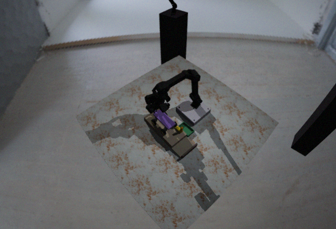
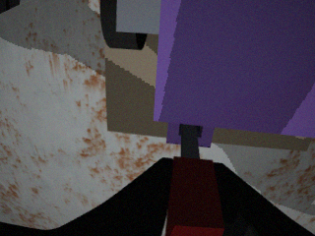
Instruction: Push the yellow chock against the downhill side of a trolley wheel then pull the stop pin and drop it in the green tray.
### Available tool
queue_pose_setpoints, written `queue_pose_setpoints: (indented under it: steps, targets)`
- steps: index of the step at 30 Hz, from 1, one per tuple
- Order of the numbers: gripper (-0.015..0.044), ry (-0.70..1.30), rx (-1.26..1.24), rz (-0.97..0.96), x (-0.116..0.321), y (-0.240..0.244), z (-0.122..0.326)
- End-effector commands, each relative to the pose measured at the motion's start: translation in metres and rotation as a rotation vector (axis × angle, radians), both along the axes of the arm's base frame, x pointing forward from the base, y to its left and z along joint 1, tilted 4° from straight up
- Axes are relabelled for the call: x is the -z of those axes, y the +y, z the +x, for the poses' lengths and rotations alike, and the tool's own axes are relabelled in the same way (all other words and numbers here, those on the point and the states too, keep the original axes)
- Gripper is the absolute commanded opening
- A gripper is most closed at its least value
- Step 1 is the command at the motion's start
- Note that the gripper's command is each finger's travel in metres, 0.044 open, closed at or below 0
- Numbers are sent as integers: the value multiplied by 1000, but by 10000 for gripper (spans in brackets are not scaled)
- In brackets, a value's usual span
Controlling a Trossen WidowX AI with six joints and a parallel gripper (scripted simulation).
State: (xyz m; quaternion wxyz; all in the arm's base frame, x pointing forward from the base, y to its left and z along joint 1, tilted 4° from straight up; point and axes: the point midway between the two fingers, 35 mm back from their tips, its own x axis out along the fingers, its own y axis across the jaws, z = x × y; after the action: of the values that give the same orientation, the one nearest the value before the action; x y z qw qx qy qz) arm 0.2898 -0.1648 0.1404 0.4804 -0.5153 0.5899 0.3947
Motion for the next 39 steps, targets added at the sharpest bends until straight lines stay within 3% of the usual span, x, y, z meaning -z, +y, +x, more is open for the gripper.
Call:
queue_pose_setpoints:
  steps: [1,39]
  targets:
    - [0,-1,4,-7,-5,-1,0]
    - [0,1,4,-9,-18,-30,-19]
